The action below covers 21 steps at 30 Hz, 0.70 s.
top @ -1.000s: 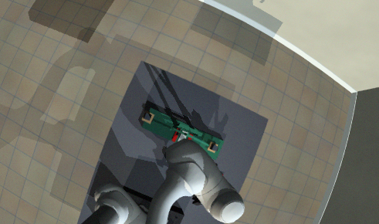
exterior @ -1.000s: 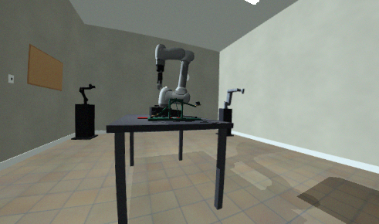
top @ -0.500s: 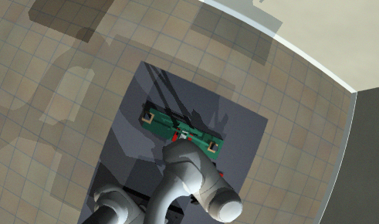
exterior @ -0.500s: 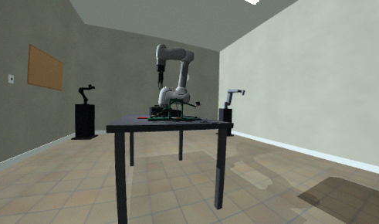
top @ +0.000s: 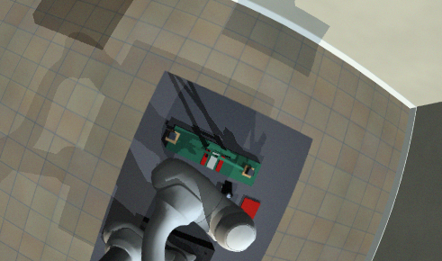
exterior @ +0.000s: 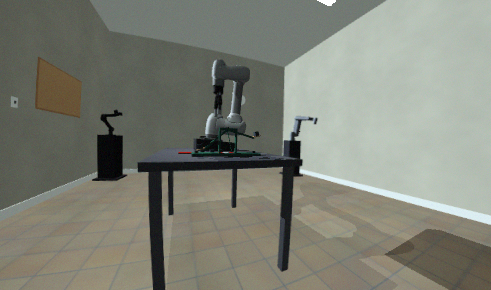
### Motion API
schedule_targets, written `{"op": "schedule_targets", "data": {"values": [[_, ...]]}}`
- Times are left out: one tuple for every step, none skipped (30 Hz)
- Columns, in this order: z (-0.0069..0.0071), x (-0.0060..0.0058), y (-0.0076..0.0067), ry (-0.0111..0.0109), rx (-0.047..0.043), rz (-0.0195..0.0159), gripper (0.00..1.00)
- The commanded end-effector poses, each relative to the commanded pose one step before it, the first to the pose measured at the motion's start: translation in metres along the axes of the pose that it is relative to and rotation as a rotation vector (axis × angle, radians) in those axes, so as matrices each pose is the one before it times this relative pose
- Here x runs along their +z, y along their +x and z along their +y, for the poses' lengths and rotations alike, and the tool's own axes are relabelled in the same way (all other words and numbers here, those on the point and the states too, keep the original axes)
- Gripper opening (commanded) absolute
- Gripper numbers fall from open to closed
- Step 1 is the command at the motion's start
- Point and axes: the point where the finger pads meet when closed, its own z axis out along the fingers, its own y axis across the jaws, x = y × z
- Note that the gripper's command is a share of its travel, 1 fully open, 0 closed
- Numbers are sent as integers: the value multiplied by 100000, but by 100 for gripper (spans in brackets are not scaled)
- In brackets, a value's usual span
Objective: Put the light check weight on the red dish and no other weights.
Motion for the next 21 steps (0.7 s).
{"op": "schedule_targets", "data": {"values": [[-92, -13, -3812, -50, 166, 227, 100], [0, 0, -1056, 0, 0, 0, 100], [0, 0, -1069, 0, 0, 0, 100], [0, 0, -1078, 0, 0, 0, 100], [0, 0, -1083, 0, 0, 0, 100], [0, 0, -1084, 0, 0, 0, 100], [0, 0, -1081, 0, 0, 0, 100], [0, 0, -1074, 0, 0, 0, 100], [0, 0, 0, 0, 0, 0, 100], [0, 0, 0, 0, 0, 0, 100], [0, 0, -1063, 0, 0, 0, 100], [0, 0, -1048, 0, 0, 0, 100], [0, 0, -1028, 0, 0, 0, 100], [0, 0, -1004, 0, 0, 0, 100], [0, 0, -976, 0, 0, 0, 100], [0, 0, -943, 0, 0, 0, 100], [0, 0, -906, 0, 0, 0, 100], [0, 0, -865, 0, 0, 0, 100], [0, 0, -819, 0, 0, 0, 100], [0, 0, -769, 0, 0, 0, 100], [0, 0, -714, 0, 0, 0, 100]]}}
